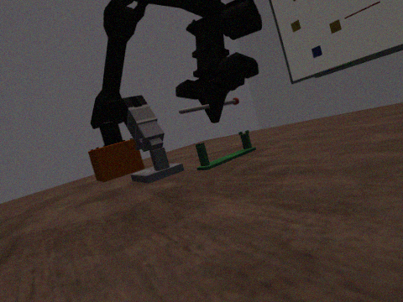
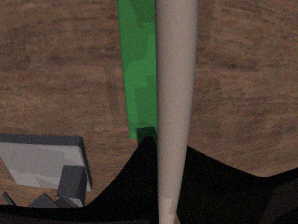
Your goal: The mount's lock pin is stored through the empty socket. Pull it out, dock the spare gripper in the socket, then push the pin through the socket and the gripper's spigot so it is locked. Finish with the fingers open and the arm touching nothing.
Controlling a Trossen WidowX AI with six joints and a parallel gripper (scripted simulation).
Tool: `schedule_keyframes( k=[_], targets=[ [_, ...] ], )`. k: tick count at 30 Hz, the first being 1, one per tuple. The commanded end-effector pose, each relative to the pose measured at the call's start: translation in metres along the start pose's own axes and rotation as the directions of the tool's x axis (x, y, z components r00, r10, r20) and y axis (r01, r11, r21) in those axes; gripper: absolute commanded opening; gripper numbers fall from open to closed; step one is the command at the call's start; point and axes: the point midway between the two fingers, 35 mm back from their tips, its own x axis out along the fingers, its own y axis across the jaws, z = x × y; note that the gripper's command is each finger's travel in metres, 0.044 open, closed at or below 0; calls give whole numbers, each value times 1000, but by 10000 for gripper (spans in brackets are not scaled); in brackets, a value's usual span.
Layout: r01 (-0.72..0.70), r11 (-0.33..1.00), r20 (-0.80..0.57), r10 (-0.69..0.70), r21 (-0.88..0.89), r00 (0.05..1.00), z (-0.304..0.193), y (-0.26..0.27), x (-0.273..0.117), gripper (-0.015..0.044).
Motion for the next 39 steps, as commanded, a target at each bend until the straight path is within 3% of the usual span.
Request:
schedule_keyframes(
  k=[1,12,39],
  targets=[
    [-1,1000,0,1,0,1000,0,0,1,0],
    [-5,1000,-1,5,21,1000,0,2,0,0],
    [-29,995,8,28,91,1000,12,83,-26,0]
  ],
)
